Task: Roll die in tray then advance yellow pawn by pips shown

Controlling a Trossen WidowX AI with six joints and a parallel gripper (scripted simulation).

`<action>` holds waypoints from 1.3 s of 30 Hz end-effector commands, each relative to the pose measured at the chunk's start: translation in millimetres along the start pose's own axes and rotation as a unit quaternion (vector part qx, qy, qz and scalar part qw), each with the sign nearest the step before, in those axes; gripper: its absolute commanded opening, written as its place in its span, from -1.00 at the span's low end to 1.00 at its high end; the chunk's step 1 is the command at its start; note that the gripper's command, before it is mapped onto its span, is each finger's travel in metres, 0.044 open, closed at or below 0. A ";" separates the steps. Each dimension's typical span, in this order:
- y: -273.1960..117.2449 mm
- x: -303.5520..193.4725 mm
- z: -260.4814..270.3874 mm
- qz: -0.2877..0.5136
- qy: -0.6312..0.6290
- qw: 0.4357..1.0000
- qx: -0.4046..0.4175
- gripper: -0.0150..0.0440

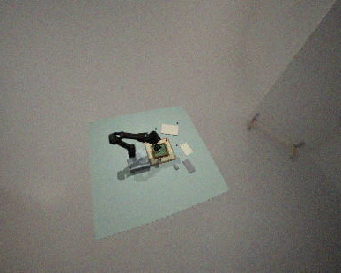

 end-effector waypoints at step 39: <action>92.7 21.5 117.2 0.371 0.146 0.915 -0.055 0.19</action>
Point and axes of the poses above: the point midway between the two fingers, 35 mm back from their tips, its own y axis out along the fingers, its own z axis across the jaws, x = y × z, the point moved 5 cm from there along -y, back along the fingers
